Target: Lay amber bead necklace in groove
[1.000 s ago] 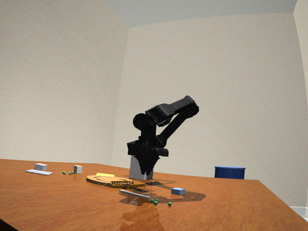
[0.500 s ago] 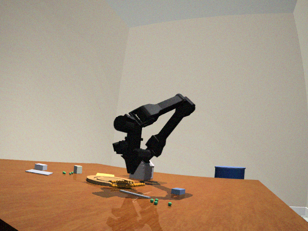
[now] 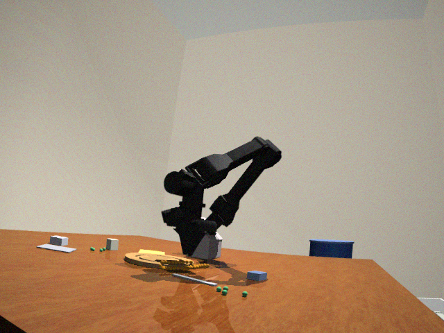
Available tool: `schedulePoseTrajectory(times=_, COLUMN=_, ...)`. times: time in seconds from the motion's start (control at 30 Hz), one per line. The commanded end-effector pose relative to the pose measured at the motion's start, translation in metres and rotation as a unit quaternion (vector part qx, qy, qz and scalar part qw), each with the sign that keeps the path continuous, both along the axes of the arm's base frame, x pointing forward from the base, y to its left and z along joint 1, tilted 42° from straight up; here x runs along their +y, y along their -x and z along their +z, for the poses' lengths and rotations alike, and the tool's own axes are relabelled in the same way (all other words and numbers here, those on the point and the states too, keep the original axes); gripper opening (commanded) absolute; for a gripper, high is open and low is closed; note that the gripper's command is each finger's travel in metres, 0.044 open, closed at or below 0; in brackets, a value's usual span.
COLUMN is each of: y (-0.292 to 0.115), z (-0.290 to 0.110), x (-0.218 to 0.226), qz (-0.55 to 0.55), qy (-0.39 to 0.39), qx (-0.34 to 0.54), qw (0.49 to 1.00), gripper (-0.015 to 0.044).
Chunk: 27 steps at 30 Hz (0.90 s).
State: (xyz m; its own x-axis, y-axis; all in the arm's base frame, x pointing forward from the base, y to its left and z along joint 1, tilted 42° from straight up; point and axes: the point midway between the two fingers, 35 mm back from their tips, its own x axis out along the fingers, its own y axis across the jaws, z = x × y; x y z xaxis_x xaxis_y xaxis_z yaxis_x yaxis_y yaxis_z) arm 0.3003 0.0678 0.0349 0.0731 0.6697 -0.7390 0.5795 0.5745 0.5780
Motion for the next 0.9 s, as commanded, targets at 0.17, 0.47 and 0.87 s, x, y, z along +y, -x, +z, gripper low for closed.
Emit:
schedulePoseTrajectory(times=0.17, y=0.002, z=-0.013, x=0.01, qz=0.0, qy=0.0, qx=0.007, qw=1.0, gripper=0.012)
schedulePoseTrajectory(times=0.47, y=0.003, z=-0.018, x=0.014, qz=0.001, qy=0.0, qx=0.008, qw=1.0, gripper=0.012)
schedulePoseTrajectory(times=0.87, y=0.002, z=-0.016, x=0.013, qz=0.001, qy=-0.001, qx=0.006, qw=1.0, gripper=0.0)
